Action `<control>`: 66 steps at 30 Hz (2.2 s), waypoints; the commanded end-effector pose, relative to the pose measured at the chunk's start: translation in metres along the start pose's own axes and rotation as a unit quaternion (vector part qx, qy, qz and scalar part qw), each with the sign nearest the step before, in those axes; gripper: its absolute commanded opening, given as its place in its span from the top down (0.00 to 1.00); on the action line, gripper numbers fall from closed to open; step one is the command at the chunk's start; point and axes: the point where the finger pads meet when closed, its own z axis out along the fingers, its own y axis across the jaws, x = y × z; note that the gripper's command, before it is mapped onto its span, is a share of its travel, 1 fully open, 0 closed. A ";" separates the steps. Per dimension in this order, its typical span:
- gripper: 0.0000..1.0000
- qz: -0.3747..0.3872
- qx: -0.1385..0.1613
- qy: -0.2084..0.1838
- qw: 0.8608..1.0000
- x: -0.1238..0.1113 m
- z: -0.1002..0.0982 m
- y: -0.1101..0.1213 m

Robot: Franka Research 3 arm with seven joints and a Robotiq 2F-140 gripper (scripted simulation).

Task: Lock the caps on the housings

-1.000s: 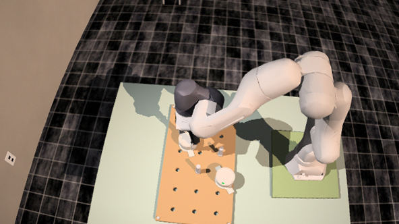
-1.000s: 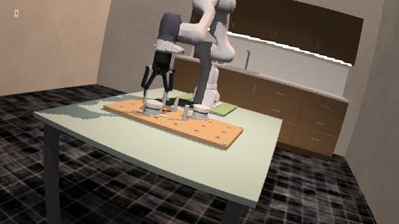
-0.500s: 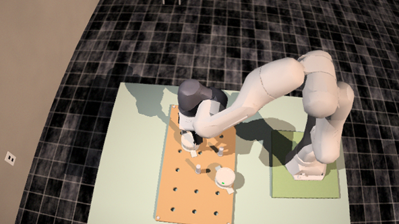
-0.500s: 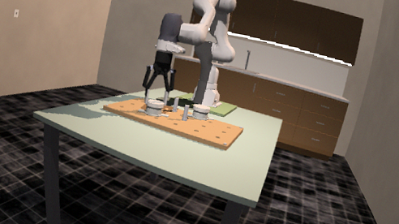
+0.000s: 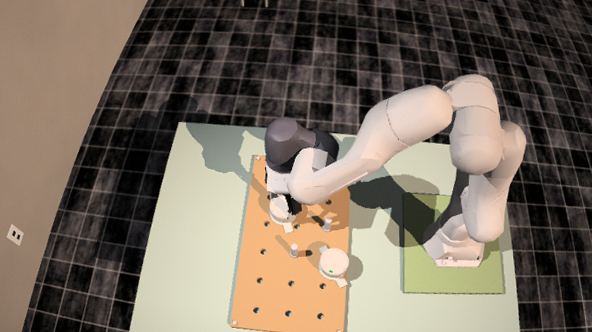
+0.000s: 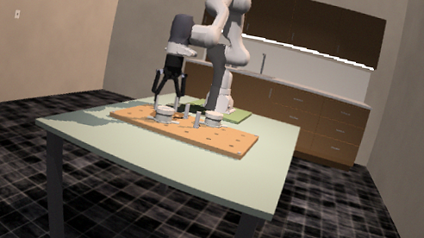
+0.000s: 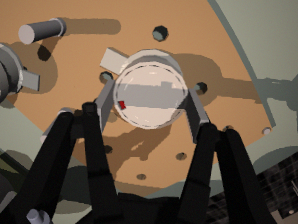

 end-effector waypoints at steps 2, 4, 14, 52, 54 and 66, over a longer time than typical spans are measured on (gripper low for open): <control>0.90 -0.001 0.001 -0.003 1.000 -0.004 0.002 -0.001; 0.90 -0.001 0.001 -0.003 1.000 -0.004 0.002 -0.002; 0.90 -0.001 0.001 -0.003 1.000 -0.004 0.002 -0.004; 0.90 -0.001 0.001 -0.003 1.000 -0.004 0.002 -0.040; 0.90 -0.001 0.001 -0.003 1.000 -0.004 0.002 -0.044; 0.90 -0.001 0.001 -0.003 1.000 -0.004 0.002 -0.062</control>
